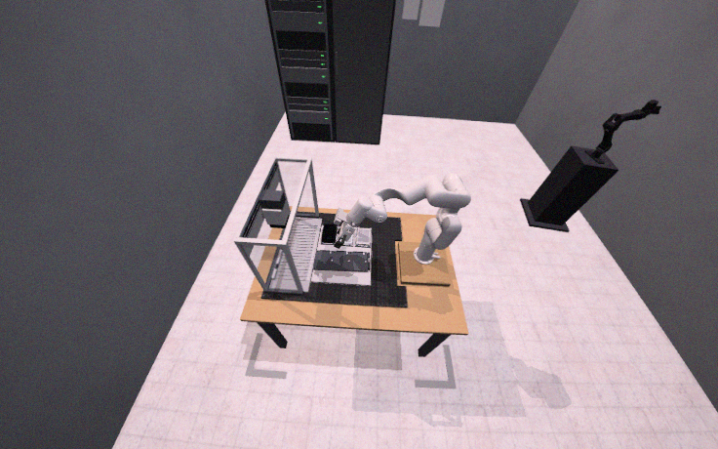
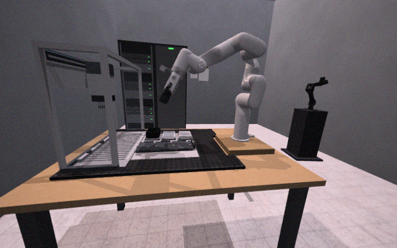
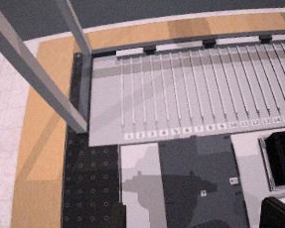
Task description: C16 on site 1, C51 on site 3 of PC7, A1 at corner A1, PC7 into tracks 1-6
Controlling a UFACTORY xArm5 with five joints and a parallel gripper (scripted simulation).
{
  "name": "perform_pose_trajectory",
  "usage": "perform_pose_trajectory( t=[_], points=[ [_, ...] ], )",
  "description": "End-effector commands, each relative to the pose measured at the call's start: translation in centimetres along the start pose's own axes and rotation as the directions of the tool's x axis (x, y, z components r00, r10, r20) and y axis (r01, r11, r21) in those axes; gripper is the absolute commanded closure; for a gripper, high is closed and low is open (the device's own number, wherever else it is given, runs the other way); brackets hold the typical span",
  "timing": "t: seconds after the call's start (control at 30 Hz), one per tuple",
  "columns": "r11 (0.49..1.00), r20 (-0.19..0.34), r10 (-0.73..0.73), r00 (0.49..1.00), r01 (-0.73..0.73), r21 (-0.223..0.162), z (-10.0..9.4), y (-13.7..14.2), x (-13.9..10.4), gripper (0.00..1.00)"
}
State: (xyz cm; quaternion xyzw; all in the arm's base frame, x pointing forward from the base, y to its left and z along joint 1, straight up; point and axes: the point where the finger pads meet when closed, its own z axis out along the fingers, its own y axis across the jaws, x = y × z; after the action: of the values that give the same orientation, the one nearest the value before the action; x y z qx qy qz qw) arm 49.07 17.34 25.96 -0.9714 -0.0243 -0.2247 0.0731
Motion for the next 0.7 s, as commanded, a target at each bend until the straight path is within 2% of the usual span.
perform_pose_trajectory(
  t=[0.0, 0.03, 0.1, 0.23, 0.3, 0.43, 0.47, 0.53, 0.57, 0.67],
  points=[
    [1.000, 0.016, 0.000, 1.000, 0.000, -0.020, -0.2, 1.2, -0.1, 0.00],
    [1.000, 0.016, 0.000, 1.000, 0.000, -0.020, -0.3, 1.7, -0.3, 0.00],
    [0.999, 0.074, 0.005, 0.997, -0.001, -0.053, -0.4, 2.6, -0.6, 0.00],
    [0.999, 0.075, 0.005, 0.997, -0.001, -0.053, -0.6, 4.3, -1.1, 0.00],
    [0.997, 0.134, 0.013, 0.991, -0.002, -0.081, -0.8, 5.2, -1.5, 0.00],
    [0.997, 0.134, 0.013, 0.991, -0.002, -0.081, -1.1, 6.7, -2.1, 0.00],
    [0.996, 0.164, 0.018, 0.986, -0.003, -0.093, -1.3, 7.1, -2.3, 0.00],
    [0.996, 0.164, 0.018, 0.986, -0.003, -0.093, -1.3, 7.1, -2.3, 0.00],
    [0.994, 0.194, 0.023, 0.981, -0.003, -0.105, -1.4, 7.5, -2.5, 0.00],
    [0.994, 0.194, 0.023, 0.981, -0.003, -0.105, -1.8, 8.9, -3.1, 0.00]
  ],
)
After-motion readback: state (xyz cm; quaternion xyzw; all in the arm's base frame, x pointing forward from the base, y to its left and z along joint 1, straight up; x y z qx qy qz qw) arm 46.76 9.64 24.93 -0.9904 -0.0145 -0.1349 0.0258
